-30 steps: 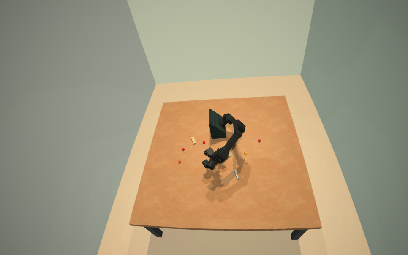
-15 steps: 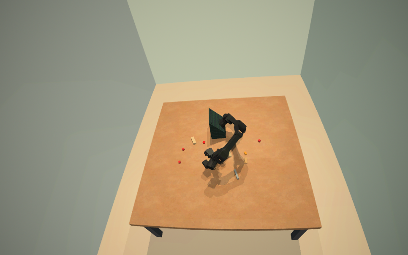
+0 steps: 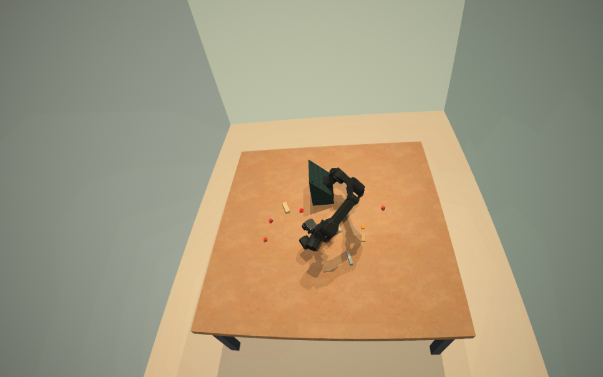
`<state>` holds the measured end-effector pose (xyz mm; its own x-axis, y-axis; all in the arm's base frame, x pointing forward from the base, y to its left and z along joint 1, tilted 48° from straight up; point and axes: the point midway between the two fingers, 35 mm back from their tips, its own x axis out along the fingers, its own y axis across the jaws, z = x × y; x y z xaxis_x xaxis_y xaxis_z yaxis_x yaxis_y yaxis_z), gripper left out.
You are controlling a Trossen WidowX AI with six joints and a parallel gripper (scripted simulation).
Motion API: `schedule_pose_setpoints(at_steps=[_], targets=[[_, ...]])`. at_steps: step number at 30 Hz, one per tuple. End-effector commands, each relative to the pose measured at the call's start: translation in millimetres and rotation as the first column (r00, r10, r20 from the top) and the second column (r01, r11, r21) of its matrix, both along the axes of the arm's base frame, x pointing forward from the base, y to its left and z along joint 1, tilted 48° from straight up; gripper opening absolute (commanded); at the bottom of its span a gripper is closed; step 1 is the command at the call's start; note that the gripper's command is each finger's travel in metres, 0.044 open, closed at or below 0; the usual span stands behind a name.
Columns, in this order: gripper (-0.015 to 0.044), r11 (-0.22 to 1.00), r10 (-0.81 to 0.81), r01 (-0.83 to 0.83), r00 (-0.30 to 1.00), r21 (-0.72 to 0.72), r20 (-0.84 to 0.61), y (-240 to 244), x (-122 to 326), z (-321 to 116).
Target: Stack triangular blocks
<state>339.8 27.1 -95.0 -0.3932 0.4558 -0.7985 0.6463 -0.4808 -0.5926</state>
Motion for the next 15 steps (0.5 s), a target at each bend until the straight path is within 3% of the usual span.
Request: schedule_pose_setpoints(at_steps=[1, 10, 15], targets=[[0.0236, 1.000, 0.000, 0.000, 1.000, 0.001, 0.001, 1.7, 0.1, 0.2], [0.0000, 1.000, 0.000, 0.000, 1.000, 0.000, 0.000, -2.2, 0.2, 2.0], [0.0000, 0.996, -0.063, 0.060, 0.997, 0.066, 0.043, -7.3, -3.3, 2.0]])
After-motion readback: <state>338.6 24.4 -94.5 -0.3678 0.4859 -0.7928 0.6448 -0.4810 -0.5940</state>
